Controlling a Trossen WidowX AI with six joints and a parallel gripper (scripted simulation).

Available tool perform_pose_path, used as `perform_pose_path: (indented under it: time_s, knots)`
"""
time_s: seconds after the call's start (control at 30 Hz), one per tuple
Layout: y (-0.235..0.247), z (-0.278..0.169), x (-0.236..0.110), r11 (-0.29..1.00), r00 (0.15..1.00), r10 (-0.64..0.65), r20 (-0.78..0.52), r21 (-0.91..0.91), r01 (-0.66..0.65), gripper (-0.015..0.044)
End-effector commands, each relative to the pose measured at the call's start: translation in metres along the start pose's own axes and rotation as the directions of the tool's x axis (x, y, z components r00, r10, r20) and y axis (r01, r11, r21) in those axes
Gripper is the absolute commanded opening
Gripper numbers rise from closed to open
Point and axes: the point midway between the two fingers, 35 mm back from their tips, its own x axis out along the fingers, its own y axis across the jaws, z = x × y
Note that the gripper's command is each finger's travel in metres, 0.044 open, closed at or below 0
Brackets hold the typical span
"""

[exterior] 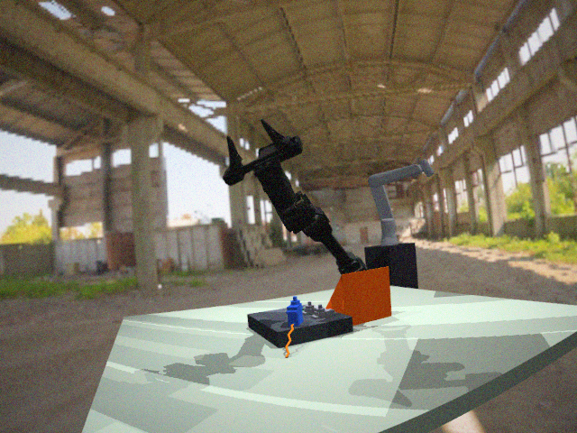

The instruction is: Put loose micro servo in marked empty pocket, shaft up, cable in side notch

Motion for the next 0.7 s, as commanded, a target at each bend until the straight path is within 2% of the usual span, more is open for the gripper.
perform_pose_path:
  time_s: [0.0,0.03,0.3,0.67]
  knots:
    - [0.0,-0.001,0.0,1.0,1.0,-0.001,-0.003,0.005,0.001,0.0426]
    - [-0.001,-0.002,0.0,1.0,1.0,-0.002,-0.01,0.014,0.002,0.044]
    - [-0.01,-0.023,-0.001,0.98,0.989,-0.027,-0.148,0.192,0.055,0.044]
    - [-0.024,-0.058,-0.012,0.871,0.926,-0.063,-0.372,0.433,0.233,0.044]
